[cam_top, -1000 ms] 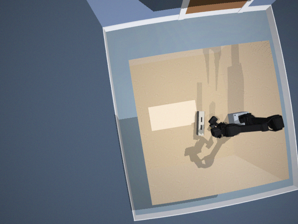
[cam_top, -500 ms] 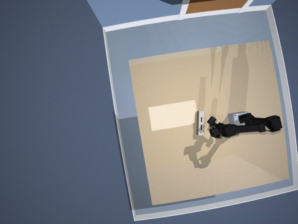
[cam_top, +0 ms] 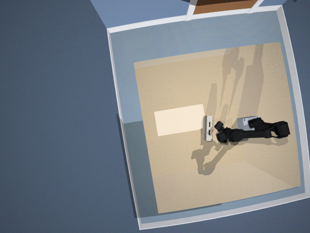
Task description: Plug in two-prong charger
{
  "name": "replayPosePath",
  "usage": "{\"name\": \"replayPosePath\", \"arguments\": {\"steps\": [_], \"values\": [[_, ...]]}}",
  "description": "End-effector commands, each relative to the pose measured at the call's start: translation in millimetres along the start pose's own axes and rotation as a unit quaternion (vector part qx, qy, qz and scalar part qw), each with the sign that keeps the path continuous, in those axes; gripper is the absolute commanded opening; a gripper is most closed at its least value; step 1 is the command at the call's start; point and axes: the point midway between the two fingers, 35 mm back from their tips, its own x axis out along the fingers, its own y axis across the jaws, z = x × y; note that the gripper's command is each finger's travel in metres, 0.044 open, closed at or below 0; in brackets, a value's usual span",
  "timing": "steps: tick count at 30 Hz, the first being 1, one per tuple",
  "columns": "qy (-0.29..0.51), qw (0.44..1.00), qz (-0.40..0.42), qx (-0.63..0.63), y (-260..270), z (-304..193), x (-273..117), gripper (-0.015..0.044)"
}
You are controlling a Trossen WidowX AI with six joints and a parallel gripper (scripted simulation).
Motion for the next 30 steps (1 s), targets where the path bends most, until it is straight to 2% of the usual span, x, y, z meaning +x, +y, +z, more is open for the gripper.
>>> {"name": "replayPosePath", "arguments": {"steps": [1,18,30], "values": [[0.008,1.0,0.003,0.003,2.2,-3.1,10.9,0.044],[0.008,1.0,0.003,0.003,3.1,-3.3,24.4,0.044],[0.003,1.0,0.002,0.0,2.1,-1.1,21.3,0.0125]]}}
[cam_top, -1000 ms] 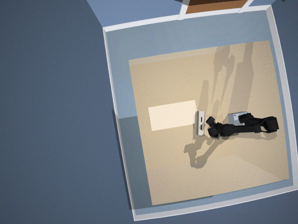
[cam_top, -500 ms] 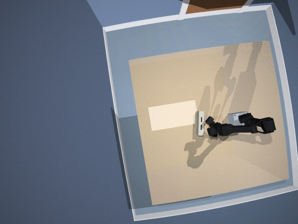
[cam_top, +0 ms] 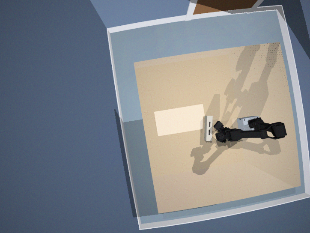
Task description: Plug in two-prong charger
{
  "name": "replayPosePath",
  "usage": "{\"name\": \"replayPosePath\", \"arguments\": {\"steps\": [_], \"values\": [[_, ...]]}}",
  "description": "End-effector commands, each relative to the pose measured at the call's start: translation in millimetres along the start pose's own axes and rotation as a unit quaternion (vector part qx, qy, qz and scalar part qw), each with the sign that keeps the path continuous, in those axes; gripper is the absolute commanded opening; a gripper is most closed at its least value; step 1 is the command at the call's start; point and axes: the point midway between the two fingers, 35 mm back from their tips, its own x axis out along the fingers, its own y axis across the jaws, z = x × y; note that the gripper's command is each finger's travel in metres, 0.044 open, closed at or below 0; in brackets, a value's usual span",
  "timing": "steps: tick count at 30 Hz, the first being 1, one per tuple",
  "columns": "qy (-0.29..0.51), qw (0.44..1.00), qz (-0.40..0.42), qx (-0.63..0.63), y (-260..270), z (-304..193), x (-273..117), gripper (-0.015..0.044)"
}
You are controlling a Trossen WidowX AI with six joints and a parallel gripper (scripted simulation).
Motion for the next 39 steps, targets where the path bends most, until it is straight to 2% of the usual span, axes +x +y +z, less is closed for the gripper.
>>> {"name": "replayPosePath", "arguments": {"steps": [1,6,9,10,25,39], "values": [[0.0,1.0,0.0,0.0,-0.1,0.3,-0.3,0.0118],[0.0,1.0,0.0,0.0,-0.1,0.3,-0.3,0.0085],[0.0,1.0,0.0,0.0,-0.4,0.3,-3.8,0.0006],[0.0,1.0,0.0,0.0,-0.5,0.2,-6.2,0.0],[0.005,1.0,0.001,0.003,2.0,-8.6,-53.8,0.0],[0.003,0.995,0.007,0.096,-3.5,-15.7,-44.4,0.0]]}}
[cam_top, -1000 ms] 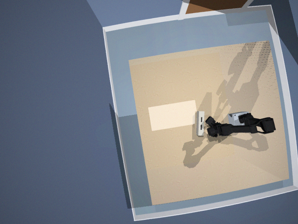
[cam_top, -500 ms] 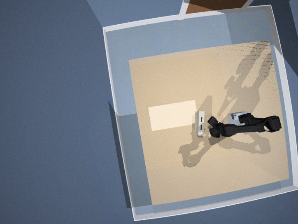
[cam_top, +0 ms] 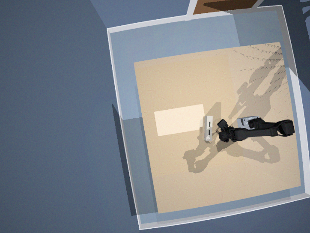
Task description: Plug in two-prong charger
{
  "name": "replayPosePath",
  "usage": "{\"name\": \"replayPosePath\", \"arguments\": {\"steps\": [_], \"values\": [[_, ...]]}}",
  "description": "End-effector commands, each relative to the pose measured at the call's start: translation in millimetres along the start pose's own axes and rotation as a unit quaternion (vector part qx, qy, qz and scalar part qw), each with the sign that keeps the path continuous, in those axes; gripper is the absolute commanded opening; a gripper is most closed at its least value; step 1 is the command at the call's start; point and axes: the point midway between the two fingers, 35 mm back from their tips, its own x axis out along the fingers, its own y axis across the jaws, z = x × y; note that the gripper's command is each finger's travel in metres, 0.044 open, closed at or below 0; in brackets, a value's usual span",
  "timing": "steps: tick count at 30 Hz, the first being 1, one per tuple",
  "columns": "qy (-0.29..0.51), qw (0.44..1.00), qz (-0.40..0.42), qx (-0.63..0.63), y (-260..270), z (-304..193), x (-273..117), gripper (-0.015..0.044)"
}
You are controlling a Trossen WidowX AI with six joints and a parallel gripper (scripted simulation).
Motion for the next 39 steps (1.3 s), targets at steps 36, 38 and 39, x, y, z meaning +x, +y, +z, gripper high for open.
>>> {"name": "replayPosePath", "arguments": {"steps": [36,38,39], "values": [[0.001,0.931,0.025,0.364,-21.8,-25.6,41.5,0.0],[0.001,0.931,0.025,0.365,-22.8,-24.7,41.5,0.0],[0.001,0.931,0.025,0.365,-23.6,-24.0,41.4,0.0]]}}
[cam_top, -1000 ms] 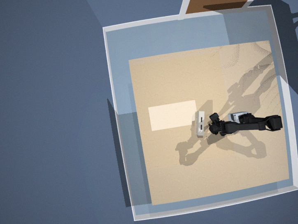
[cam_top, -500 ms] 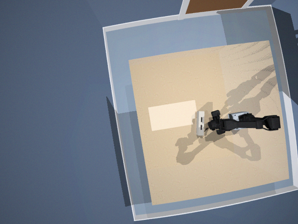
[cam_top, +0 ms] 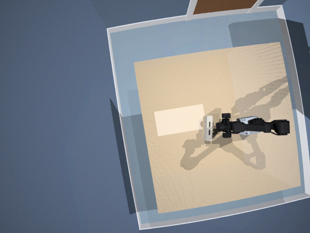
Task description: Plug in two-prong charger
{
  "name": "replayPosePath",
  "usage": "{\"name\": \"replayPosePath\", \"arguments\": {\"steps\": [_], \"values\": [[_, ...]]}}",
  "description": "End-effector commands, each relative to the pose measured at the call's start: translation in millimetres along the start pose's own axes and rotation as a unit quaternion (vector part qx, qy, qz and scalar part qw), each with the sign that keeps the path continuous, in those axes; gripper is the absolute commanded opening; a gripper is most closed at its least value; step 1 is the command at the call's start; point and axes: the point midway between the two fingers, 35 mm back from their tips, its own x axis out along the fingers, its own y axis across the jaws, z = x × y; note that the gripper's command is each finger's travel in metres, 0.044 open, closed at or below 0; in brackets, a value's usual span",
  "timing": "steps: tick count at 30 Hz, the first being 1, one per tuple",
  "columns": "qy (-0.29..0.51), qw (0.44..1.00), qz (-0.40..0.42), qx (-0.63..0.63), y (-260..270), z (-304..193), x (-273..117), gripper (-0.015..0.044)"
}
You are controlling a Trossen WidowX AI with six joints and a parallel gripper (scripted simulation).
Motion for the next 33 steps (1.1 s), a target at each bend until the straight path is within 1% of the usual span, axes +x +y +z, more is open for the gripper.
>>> {"name": "replayPosePath", "arguments": {"steps": [1,33], "values": [[0.005,1.0,0.002,0.013,-0.7,1.0,3.1,0.0],[0.004,0.999,0.003,0.032,-6.1,40.0,2.3,0.0]]}}
